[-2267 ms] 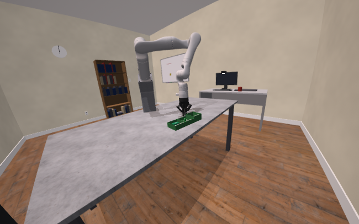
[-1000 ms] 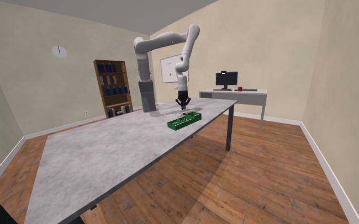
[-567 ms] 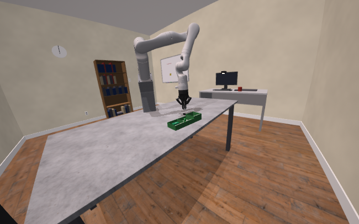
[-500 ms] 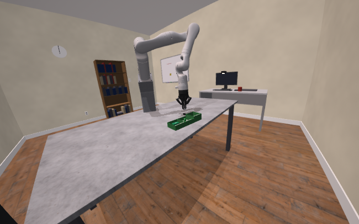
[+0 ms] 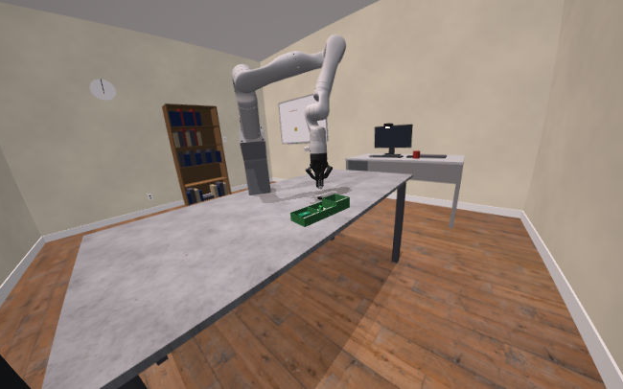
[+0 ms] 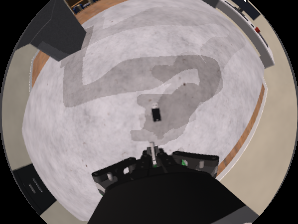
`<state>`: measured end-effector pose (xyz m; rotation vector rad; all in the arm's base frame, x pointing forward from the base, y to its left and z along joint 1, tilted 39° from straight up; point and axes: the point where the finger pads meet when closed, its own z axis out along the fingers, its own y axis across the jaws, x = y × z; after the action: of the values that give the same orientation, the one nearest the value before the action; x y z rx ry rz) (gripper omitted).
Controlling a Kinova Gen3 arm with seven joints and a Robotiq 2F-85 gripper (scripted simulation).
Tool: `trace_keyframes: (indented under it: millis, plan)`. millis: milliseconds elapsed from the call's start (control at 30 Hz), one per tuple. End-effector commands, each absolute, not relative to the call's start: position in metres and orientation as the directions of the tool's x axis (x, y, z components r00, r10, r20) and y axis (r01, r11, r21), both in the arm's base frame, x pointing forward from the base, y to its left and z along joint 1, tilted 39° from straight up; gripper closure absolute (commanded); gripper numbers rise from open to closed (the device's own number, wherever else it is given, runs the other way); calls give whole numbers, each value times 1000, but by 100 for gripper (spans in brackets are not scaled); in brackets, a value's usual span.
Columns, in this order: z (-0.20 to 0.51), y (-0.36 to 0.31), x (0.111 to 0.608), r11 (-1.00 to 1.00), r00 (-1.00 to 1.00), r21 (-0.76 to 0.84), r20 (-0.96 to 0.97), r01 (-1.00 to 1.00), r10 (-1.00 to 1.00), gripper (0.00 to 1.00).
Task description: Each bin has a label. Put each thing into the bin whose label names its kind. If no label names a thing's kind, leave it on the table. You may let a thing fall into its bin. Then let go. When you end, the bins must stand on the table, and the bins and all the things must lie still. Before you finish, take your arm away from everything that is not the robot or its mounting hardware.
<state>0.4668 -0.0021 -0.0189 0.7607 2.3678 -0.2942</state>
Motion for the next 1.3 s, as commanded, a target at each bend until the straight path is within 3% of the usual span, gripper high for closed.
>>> trace_keyframes:
  millis: [0, 267, 467, 767, 1267]
  plan:
    - [-8, -2, 482, 782, -598, 30, -626, 623, 501, 100]
    - [13, -7, 510, 599, -387, 214, -589, 772, 709, 100]
    - [34, -12, 539, 363, -142, 379, -500, 851, 855, 100]
    - [35, -12, 541, -45, 243, 559, -285, 828, 927, 100]
    - [36, -13, 541, -117, 307, 579, -241, 807, 921, 100]
